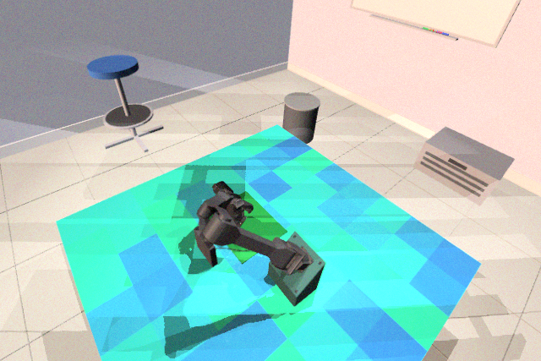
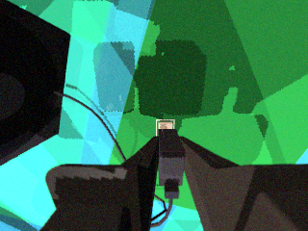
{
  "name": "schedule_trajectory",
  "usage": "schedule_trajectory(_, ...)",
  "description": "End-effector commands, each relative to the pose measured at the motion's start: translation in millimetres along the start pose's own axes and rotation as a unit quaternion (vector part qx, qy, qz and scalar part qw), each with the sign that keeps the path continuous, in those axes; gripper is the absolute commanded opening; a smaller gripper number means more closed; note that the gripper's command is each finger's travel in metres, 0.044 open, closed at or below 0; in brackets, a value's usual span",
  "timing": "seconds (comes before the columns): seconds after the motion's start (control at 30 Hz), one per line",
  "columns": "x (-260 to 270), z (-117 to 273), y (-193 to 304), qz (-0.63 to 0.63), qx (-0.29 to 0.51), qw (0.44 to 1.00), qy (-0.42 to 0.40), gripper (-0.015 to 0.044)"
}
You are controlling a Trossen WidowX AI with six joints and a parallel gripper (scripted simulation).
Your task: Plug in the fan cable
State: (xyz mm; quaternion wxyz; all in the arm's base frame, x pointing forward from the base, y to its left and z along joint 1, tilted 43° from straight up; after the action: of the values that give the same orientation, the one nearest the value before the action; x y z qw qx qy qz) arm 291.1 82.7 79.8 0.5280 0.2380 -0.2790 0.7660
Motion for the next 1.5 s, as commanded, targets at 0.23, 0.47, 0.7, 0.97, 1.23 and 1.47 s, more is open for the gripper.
schedule_trajectory(0.23,0,-2,1,-0.004,0.0,1.0,-0.002,0.0)
schedule_trajectory(0.47,0,-6,1,-0.004,0.0,1.0,-0.003,0.0)
schedule_trajectory(0.7,0,-11,1,-0.004,0.0,1.0,-0.003,0.0)
schedule_trajectory(0.97,0,-16,1,-0.004,0.0,1.0,-0.003,0.0)
schedule_trajectory(1.23,-1,-16,1,-0.002,-0.002,1.0,-0.001,0.0026)
schedule_trajectory(1.47,-1,-16,1,-0.002,-0.002,1.0,-0.001,0.021)
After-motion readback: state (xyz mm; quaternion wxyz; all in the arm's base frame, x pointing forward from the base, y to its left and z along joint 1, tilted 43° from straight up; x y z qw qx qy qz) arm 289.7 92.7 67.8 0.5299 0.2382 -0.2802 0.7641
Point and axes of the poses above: the point midway between the two fingers, 35 mm back from their tips, its own z axis back along the fingers, its own x axis across the jaws, y = z × x, the point moved 10 cm from there along z, back along the fingers, and after that the axes turned 9 degrees about -z, right-handed, at the moved point
